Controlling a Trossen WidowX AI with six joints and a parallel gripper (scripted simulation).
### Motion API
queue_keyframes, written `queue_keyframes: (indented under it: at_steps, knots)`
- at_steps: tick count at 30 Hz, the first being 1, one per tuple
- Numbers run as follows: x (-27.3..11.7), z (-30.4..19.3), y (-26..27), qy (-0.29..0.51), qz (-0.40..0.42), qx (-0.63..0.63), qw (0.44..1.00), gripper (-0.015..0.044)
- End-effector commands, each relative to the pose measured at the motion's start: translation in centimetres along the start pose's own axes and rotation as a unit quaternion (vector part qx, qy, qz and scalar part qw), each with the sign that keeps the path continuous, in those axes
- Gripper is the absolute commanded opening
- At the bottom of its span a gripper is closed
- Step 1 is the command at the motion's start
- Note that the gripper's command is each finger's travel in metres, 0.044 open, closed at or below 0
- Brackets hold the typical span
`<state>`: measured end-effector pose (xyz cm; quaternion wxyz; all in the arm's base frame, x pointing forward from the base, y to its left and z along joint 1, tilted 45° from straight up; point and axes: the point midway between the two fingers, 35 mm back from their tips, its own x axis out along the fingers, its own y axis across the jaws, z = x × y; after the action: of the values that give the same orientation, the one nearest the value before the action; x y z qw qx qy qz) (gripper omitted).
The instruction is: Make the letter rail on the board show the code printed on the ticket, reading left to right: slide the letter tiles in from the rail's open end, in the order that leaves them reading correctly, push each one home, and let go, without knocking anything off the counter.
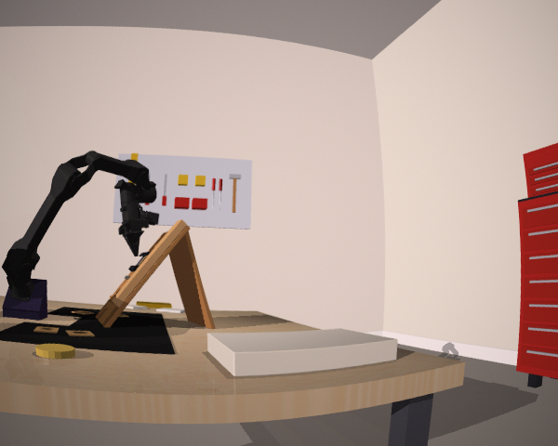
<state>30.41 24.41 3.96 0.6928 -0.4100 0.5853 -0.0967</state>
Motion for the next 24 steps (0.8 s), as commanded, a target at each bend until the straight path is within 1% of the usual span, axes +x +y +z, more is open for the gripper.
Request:
queue_keyframes:
  at_steps: [1, 7, 9, 11, 14, 16, 19, 24]
  knots:
    - [-0.2, -0.5, 0.0, 0.005, 0.001, 0.0, 1.0, 0.0]
    - [-0.7, -0.9, 0.1, 0.005, 0.001, 0.0, 1.0, 0.0]
    - [-1.4, -0.8, -0.1, -0.009, 0.005, -0.031, 0.999, 0.0053]
    - [-3.2, -1.2, -0.7, -0.034, 0.016, -0.114, 0.993, 0.0105]
    - [-6.0, -2.0, -1.6, -0.079, 0.025, -0.247, 0.965, 0.0184]
    - [-7.8, -2.6, -2.2, -0.11, 0.025, -0.334, 0.936, 0.0236]
    - [-10.3, -3.8, -3.2, -0.158, 0.014, -0.457, 0.875, 0.0315]
    - [-14.0, -6.1, -5.0, -0.232, -0.031, -0.636, 0.735, 0.044]
